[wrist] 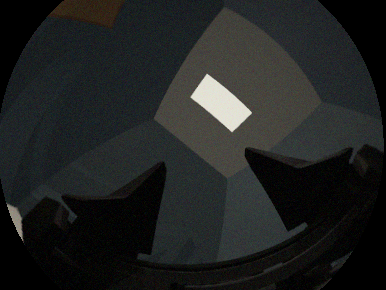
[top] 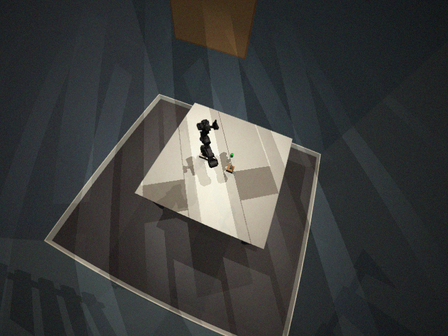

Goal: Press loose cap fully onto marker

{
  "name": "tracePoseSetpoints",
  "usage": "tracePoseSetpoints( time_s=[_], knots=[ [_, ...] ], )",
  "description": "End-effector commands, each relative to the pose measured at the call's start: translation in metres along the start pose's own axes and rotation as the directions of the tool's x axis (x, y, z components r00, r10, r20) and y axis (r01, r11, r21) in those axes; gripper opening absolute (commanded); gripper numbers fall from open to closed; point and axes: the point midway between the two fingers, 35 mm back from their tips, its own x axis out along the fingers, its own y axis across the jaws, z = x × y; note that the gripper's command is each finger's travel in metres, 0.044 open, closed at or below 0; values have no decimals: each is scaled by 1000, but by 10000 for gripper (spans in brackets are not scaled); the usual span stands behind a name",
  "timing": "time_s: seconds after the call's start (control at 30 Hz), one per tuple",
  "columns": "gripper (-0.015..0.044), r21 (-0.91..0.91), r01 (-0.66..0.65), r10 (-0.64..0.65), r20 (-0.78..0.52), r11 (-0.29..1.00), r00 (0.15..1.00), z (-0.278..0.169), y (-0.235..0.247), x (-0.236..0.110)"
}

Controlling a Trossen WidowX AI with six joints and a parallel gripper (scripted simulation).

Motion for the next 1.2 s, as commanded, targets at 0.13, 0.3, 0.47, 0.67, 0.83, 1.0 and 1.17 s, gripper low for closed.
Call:
tracePoseSetpoints(
  time_s=[0.13, 0.3, 0.47, 0.67, 0.83, 1.0, 1.17],
  knots=[
    [269, -373, 72, -14, 157, 925, 987, 51, 0, 6],
    [254, -749, 237, 86, 365, 619, 927, 117, 29, 12],
    [254, -865, 455, 279, 500, 213, 820, 164, 86, 8],
    [254, -707, 693, 528, 539, -140, 657, 185, 164, -7],
    [254, -445, 852, 717, 495, -277, 492, 181, 227, -26],
    [254, -136, 955, 870, 393, -264, 296, 157, 287, -52],
    [254, 154, 981, 965, 252, -116, 75, 118, 336, -84]
  ],
)
